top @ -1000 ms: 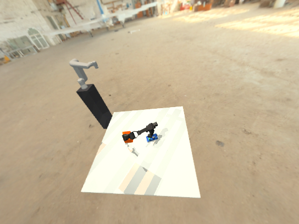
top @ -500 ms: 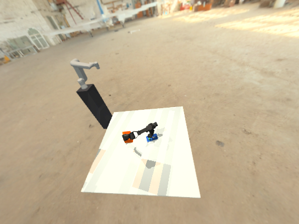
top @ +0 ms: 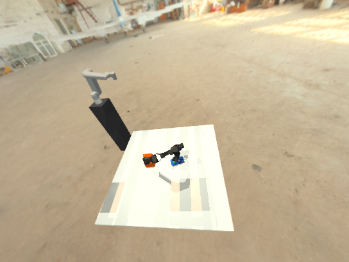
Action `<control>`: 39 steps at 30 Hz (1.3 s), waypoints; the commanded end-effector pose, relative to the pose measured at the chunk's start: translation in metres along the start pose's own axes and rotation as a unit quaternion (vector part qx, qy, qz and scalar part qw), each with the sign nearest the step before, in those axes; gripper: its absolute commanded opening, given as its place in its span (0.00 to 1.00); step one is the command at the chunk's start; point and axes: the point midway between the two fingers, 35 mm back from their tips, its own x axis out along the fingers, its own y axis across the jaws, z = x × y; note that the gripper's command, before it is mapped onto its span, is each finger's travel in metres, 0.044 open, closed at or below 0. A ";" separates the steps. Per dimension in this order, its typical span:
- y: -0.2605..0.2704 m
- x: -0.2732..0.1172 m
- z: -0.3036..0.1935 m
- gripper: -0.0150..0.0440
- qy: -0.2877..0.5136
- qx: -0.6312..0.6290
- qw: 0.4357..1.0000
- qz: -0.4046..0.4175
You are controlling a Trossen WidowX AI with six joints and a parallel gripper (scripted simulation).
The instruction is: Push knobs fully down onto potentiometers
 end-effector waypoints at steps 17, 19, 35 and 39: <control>0.003 0.027 -0.003 0.25 -0.013 0.016 1.000 0.008; 0.003 0.027 -0.003 0.25 -0.013 0.016 1.000 0.008; 0.003 0.028 -0.003 0.25 -0.013 0.016 1.000 0.008; 0.003 0.028 -0.003 0.25 -0.013 0.016 1.000 0.008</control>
